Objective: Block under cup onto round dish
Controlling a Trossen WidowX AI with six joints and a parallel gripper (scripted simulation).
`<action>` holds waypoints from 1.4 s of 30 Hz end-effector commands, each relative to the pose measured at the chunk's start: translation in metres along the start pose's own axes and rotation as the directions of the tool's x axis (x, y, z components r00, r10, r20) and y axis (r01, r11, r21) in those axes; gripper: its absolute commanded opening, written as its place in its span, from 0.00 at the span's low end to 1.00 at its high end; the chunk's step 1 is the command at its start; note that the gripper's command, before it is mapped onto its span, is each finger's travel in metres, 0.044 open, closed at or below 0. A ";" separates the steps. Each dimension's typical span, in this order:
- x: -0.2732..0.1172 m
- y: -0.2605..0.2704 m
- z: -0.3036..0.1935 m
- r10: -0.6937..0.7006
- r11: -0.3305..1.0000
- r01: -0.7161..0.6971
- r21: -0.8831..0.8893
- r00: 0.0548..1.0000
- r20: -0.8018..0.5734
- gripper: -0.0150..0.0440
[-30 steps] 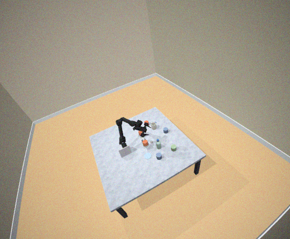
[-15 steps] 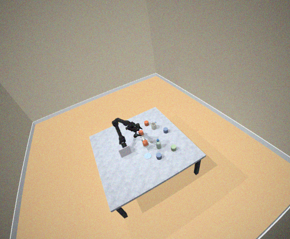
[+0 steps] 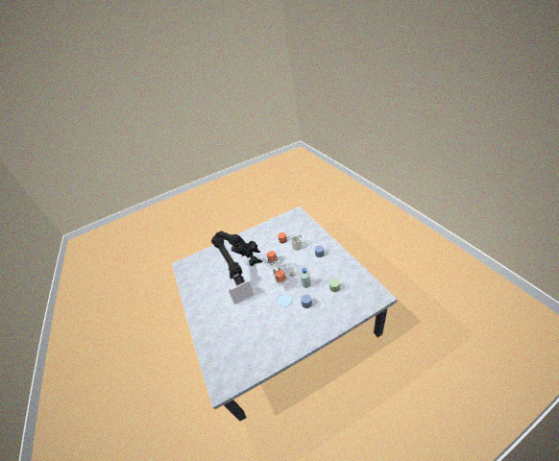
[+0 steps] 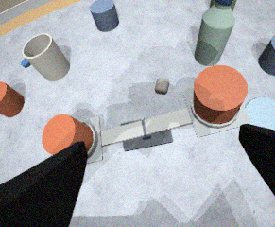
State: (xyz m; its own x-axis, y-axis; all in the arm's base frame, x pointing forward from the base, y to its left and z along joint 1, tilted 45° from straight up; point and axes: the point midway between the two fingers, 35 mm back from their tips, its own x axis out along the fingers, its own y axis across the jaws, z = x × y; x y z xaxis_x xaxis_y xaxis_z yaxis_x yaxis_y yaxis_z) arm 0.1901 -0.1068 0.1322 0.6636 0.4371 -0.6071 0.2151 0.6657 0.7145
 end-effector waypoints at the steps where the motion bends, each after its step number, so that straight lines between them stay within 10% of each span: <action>1: -0.003 0.012 -0.016 0.025 0.995 -0.025 -0.095 1.000 0.001 1.00; 21: 0.024 0.033 0.002 0.022 0.910 -0.103 -0.402 0.979 -0.201 1.00; 42: 0.086 0.093 0.011 0.026 0.465 -0.446 -0.764 0.870 -0.492 1.00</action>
State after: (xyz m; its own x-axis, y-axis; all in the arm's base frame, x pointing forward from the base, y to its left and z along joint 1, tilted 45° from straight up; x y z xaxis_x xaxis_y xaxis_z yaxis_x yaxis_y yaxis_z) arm 0.2675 -0.0248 0.1520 0.2823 0.6840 -0.6726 -0.6728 0.6410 0.3695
